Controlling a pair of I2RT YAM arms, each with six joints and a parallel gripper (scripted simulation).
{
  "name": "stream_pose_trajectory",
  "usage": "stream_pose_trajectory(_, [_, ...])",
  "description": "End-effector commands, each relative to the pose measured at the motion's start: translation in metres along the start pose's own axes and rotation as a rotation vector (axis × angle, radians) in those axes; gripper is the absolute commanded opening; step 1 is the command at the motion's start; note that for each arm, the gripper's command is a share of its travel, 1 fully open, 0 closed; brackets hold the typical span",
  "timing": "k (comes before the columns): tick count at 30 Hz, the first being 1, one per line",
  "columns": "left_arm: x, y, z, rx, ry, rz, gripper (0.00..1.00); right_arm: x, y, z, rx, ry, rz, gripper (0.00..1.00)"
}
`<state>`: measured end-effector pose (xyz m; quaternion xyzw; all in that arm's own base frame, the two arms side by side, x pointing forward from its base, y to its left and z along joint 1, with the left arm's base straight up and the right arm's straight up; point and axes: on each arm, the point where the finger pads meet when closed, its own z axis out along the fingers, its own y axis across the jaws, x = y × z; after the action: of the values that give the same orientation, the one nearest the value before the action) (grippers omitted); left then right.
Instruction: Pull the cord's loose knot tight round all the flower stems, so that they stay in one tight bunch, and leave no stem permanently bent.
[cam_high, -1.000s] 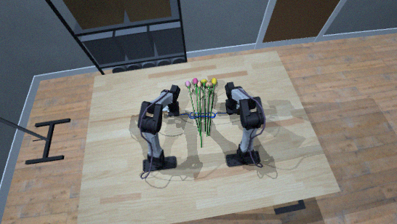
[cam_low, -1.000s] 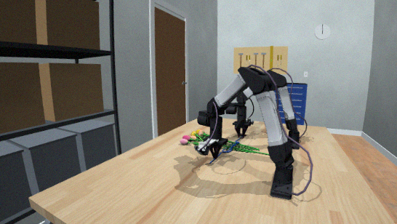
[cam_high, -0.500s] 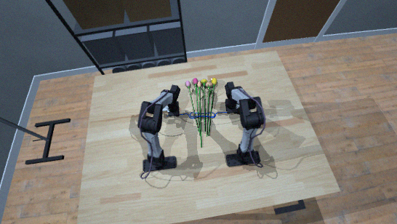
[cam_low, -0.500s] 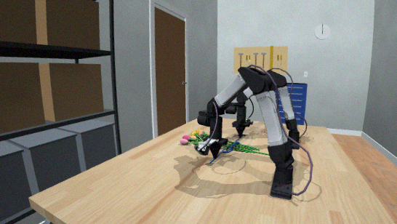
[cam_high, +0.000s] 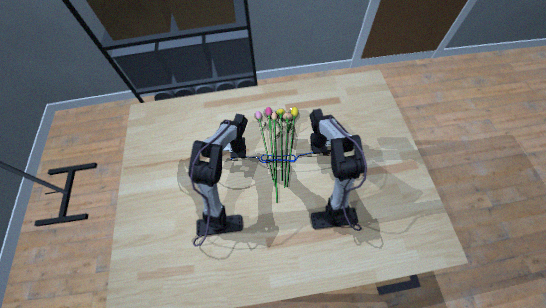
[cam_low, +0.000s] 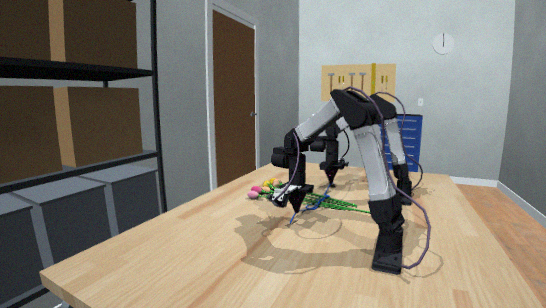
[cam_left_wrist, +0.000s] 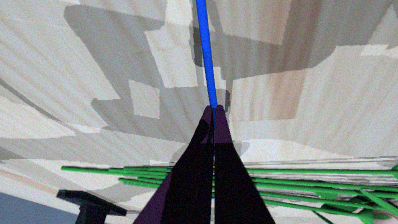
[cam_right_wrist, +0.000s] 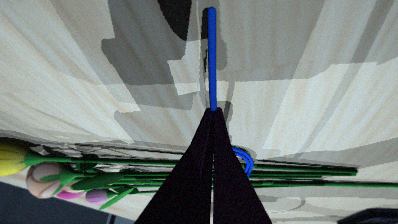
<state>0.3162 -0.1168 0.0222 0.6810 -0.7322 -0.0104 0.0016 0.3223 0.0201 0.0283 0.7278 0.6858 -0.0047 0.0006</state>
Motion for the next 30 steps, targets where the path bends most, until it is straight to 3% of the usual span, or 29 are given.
stream_pose_trajectory(1, [0.001, -0.004, -0.05, 0.044, 0.018, -0.003, 0.0, 0.0, 0.003, -0.045, -0.032, 0.011, -0.008, 0.0])
stream_pose_trajectory(7, [0.001, -0.003, -0.076, 0.045, 0.018, -0.003, 0.0, 0.0, 0.002, -0.07, -0.027, 0.01, -0.007, 0.0])
stream_pose_trajectory(17, [-0.002, -0.002, -0.15, 0.013, 0.009, -0.007, 0.0, -0.001, 0.002, -0.144, 0.007, 0.006, -0.007, 0.0])
stream_pose_trajectory(21, [-0.002, 0.0, -0.197, 0.14, 0.046, -0.007, 0.0, -0.002, 0.001, -0.192, -0.129, 0.022, -0.007, 0.0])
stream_pose_trajectory(23, [-0.002, 0.0, -0.197, 0.14, 0.046, -0.007, 0.0, -0.002, 0.001, -0.192, -0.129, 0.022, -0.007, 0.0])
stream_pose_trajectory(30, [-0.003, 0.003, -0.244, 0.29, 0.089, -0.008, 0.0, -0.003, -0.001, -0.24, -0.29, 0.04, -0.003, 0.0])
